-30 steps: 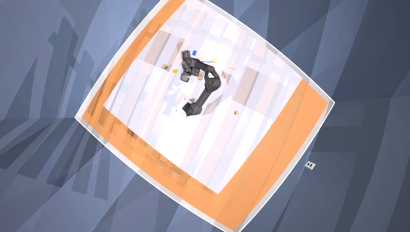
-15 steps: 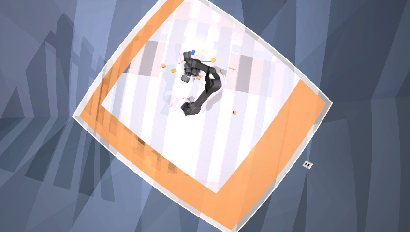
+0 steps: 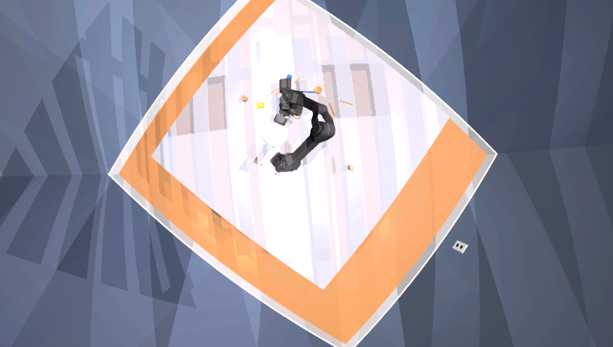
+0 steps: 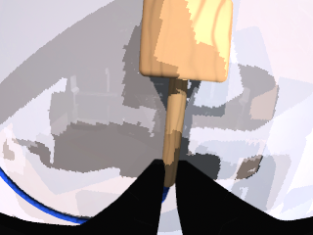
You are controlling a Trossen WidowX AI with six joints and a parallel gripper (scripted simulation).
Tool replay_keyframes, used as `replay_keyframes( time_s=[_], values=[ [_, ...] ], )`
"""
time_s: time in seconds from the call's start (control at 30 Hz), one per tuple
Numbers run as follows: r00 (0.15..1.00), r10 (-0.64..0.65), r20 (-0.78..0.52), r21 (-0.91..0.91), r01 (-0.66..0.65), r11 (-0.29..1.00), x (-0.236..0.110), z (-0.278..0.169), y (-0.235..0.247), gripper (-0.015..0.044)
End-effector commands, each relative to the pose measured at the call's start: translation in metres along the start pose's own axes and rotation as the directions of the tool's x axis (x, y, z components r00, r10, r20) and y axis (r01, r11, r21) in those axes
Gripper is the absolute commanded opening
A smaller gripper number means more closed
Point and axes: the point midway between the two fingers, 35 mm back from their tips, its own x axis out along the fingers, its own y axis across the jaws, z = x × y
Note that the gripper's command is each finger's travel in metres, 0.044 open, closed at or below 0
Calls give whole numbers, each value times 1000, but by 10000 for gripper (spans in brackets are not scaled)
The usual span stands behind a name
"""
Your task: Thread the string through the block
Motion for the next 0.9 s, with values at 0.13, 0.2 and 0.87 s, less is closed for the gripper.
replay_keyframes(
  time_s=[0.13, 0.2, 0.87],
  values=[
    [1000, 2, 4, -3, -2, 1000, 0, 12, -1, 0],
    [1000, 2, 4, -3, -2, 1000, 0, 14, -1, 0],
    [1000, -1, 1, 1, 1, 1000, 0, 31, 0, 105]
  ],
)
